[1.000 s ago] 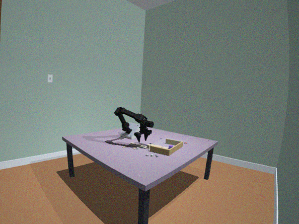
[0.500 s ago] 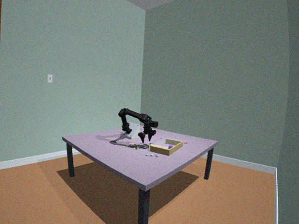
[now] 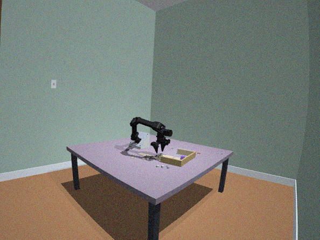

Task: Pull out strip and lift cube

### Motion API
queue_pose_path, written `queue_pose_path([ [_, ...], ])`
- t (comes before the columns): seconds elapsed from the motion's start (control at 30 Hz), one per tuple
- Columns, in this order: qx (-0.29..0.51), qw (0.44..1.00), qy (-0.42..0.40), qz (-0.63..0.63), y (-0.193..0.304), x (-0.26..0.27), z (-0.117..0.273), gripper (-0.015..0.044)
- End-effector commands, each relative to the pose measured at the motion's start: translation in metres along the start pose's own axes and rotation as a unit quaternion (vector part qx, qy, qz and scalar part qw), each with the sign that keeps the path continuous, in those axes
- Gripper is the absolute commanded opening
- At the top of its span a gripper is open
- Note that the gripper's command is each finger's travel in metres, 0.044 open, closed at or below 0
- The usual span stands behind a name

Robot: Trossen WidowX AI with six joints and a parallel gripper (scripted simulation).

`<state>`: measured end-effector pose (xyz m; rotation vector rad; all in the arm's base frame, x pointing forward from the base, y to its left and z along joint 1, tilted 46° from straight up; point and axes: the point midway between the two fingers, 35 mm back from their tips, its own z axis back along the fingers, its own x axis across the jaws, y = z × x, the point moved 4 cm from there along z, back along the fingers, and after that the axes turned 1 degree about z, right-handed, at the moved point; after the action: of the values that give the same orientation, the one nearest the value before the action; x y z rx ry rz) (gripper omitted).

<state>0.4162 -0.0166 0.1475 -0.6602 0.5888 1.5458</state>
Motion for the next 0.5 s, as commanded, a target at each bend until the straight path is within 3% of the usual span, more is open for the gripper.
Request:
queue_pose_path([
  [0.0,-0.003,1.0,0.001,-0.002,-0.003,-0.001,-0.004,0.0256],
  [0.47,-0.003,1.0,0.001,-0.002,-0.004,-0.002,-0.027,0.025],
])
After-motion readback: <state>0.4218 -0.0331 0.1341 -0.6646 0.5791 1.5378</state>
